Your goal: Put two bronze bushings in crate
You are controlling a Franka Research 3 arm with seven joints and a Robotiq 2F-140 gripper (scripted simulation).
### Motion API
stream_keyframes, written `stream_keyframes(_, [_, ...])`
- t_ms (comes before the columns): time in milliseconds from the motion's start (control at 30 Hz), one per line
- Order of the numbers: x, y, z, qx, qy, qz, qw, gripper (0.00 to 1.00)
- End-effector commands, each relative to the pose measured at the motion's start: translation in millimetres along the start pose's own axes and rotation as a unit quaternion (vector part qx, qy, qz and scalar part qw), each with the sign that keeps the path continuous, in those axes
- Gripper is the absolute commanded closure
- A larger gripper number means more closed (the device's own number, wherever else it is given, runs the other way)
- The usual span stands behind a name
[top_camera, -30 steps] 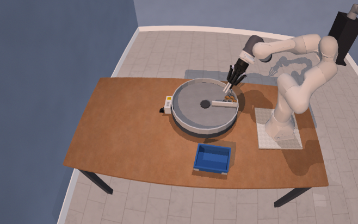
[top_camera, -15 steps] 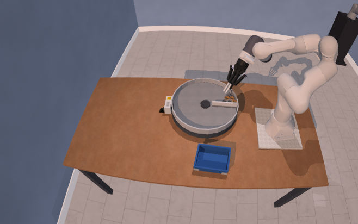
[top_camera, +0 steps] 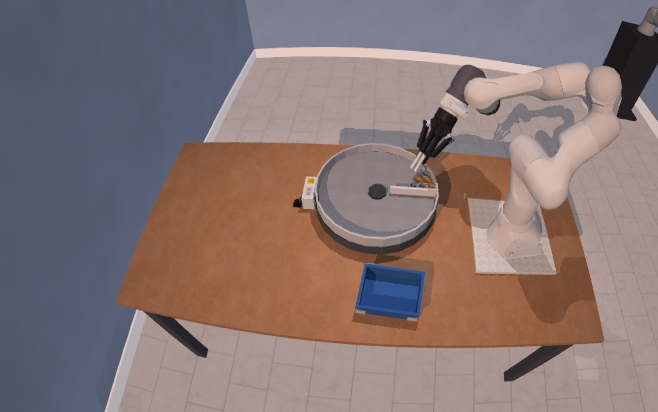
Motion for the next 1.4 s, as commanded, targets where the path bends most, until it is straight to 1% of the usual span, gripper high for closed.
stream_keyframes(0, [0.3,-0.1,-0.5,0.001,-0.004,-0.001,1.000,0.94])
stream_keyframes(867, [0.5,0.1,-0.4,0.001,-0.004,-0.001,1.000,0.94])
stream_keyframes(1067, [12.6,15.4,2.2,0.001,-0.004,-0.001,1.000,0.94])
stream_keyframes(1367, [13.6,16.6,2.4,0.001,-0.004,-0.001,1.000,0.94])
Point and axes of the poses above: the point where the finger pads meet when closed, its own y axis out along the fingers, its own z axis across the jaws, x = y × z, the point moved 3 cm from there along -y, back along the fingers, and after that the axes turned 12 degrees about y, right-handed, at the moved point
